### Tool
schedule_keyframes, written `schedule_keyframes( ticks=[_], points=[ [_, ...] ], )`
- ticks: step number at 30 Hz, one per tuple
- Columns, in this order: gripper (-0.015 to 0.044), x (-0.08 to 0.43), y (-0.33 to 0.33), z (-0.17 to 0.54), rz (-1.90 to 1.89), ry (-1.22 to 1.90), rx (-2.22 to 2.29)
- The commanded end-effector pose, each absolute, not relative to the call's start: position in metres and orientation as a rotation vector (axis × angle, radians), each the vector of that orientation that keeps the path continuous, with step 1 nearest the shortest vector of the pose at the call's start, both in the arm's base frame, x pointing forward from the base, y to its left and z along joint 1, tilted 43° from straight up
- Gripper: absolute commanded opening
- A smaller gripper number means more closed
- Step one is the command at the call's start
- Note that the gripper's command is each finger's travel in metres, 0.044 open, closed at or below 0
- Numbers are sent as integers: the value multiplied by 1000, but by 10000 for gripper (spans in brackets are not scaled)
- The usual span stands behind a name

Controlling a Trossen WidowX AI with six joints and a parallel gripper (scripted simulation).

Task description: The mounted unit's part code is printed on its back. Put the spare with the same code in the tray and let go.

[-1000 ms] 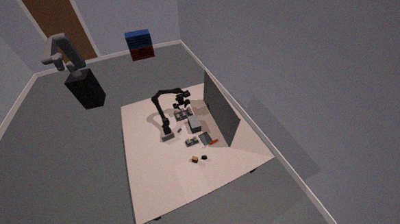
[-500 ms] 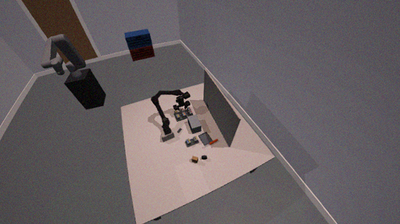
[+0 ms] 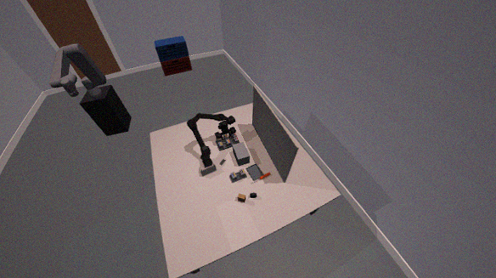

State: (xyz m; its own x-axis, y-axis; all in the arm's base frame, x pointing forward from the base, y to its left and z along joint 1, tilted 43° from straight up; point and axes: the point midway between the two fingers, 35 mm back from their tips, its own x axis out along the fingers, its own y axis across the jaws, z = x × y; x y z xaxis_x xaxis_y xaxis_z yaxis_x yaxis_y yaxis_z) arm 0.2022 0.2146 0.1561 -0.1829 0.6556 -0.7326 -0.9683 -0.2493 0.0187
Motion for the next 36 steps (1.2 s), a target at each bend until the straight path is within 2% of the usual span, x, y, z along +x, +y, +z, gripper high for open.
schedule_keyframes(
  ticks=[1, 5, 10, 18, 22, 23, 36],
  points=[
    [300, 200, 218, 152, 1712, 596, -733],
    [300, 200, 218, 152, 1712, 596, -733],
    [169, 200, 217, 153, 1716, 594, -731],
    [115, 200, 217, 153, 1716, 594, -731],
    [10, 200, 217, 153, 1716, 594, -731],
    [0, 200, 217, 153, 1716, 594, -731],
    [0, 207, 202, 169, 1713, 598, -737]
  ],
)
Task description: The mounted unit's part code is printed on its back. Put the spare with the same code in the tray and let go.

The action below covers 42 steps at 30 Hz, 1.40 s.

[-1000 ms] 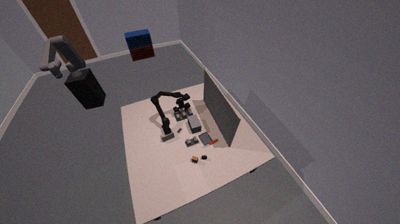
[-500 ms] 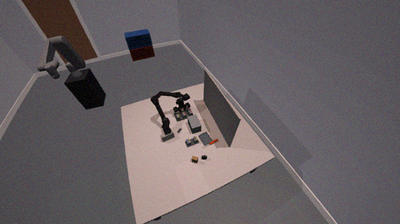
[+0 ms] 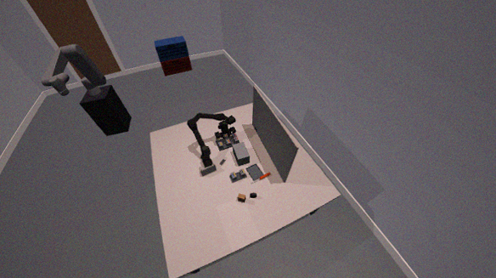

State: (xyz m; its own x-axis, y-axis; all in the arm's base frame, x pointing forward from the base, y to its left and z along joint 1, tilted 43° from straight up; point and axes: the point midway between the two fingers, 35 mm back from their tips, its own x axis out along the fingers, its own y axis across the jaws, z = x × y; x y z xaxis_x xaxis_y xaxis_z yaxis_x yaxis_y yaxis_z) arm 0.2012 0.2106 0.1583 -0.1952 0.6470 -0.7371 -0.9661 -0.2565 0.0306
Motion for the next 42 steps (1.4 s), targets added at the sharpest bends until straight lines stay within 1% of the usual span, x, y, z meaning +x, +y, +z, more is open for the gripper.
schedule_keyframes(
  ticks=[1, 10, 18, 24, 29, 42],
  points=[
    [0, 209, 199, 173, 1713, 599, -738],
    [0, 215, 168, 207, 1712, 601, -736],
    [0, 214, 167, 207, 1713, 606, -738],
    [0, 214, 146, 231, 1703, 586, -749],
    [0, 215, 143, 233, 1702, 584, -751],
    [0, 276, 111, 203, 1663, 625, -765]
  ],
)
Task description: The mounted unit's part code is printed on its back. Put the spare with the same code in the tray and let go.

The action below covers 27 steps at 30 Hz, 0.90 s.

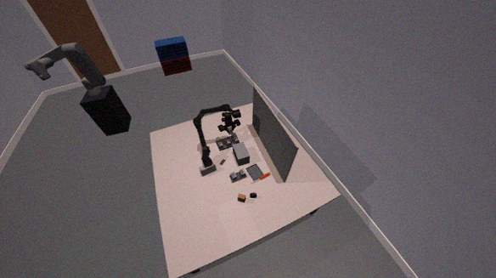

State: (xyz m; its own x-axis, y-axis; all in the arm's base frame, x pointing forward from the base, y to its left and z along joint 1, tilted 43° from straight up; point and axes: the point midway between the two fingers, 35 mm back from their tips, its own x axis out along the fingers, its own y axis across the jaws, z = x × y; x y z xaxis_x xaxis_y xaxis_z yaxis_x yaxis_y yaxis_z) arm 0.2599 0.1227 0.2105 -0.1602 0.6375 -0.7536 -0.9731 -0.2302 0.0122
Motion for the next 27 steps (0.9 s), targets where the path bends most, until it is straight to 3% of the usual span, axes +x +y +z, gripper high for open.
schedule_keyframes(
  ticks=[1, 27],
  points=[
    [0, 280, 108, 200, 1658, 630, -765],
    [0, 362, -6, 104, 1608, 760, -752]
  ],
)
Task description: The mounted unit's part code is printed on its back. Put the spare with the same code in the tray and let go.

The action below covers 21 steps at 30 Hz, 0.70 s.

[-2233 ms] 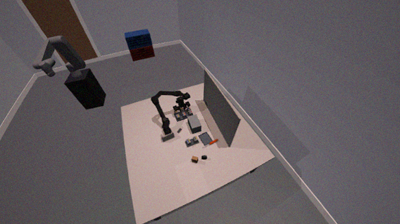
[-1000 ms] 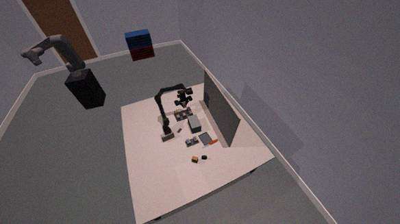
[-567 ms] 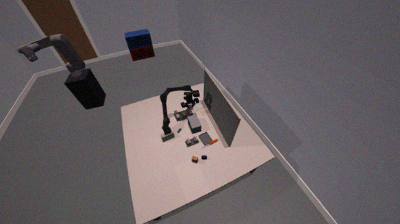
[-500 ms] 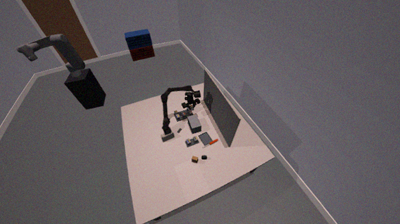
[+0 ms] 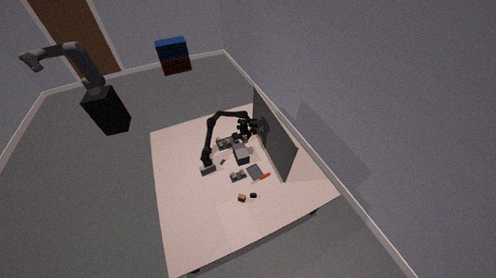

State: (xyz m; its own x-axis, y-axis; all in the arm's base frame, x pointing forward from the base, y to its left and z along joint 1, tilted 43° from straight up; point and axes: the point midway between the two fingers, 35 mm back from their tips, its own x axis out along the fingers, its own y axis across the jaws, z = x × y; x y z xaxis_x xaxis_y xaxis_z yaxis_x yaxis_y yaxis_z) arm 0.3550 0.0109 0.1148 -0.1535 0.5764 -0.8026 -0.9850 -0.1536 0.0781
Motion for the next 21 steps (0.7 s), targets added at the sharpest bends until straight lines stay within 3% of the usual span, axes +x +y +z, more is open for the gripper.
schedule_keyframes(
  ticks=[1, 21],
  points=[
    [0, 364, -10, 100, 1608, 763, -749],
    [0, 382, -87, 21, 1657, 704, -751]
  ],
)
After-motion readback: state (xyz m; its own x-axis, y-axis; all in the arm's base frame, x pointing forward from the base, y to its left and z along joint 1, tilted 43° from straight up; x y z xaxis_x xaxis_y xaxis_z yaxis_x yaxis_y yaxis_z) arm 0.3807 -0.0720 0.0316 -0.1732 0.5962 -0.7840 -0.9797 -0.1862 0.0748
